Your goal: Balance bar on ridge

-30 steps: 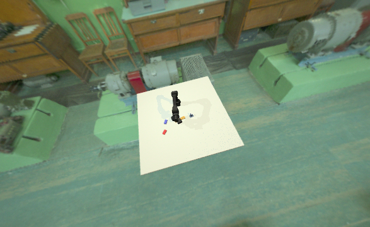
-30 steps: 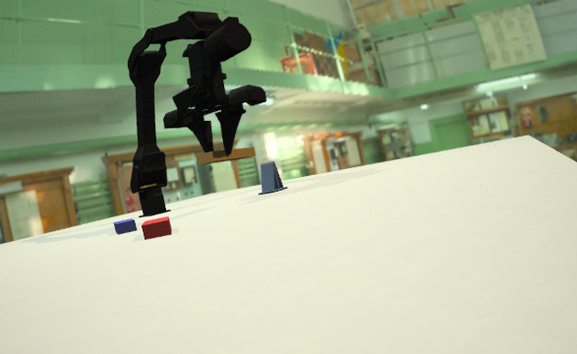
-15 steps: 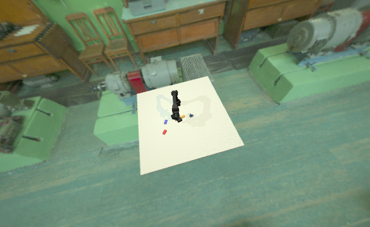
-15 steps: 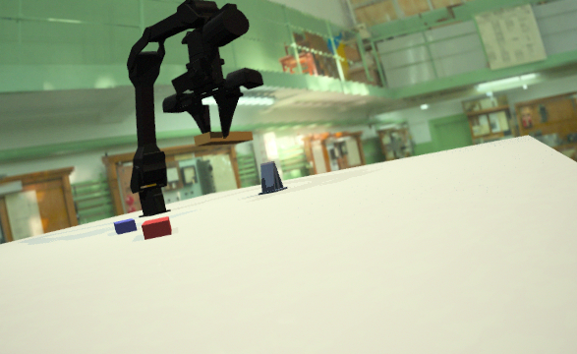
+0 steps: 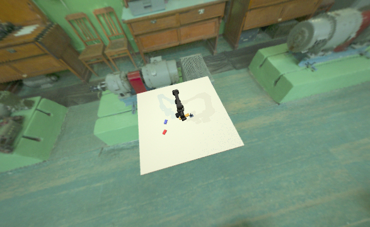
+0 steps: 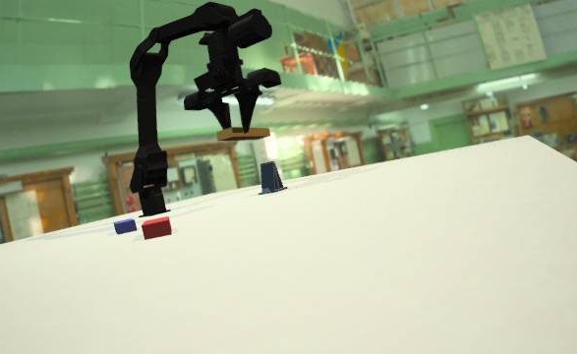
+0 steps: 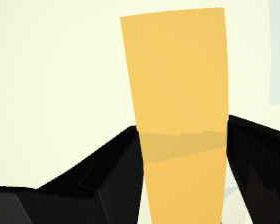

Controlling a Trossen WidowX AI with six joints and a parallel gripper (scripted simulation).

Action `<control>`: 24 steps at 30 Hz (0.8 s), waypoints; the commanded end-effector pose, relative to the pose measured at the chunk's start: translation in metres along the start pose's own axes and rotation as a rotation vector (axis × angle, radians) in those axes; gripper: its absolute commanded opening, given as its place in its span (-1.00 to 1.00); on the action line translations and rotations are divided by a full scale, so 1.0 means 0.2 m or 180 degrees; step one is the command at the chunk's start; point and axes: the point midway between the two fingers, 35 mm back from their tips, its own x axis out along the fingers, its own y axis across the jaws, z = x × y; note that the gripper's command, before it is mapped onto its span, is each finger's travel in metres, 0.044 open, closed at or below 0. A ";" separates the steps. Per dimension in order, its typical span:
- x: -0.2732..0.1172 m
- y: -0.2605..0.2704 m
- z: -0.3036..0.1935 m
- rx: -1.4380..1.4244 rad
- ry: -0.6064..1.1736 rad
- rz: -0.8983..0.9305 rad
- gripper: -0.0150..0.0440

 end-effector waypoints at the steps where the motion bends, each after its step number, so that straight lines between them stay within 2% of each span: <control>1: 0.00 -0.01 -0.07 0.0021 -0.0004 -0.0021 -0.49; 24: 0.00 -0.09 -0.51 0.0099 0.0019 -0.0026 -0.49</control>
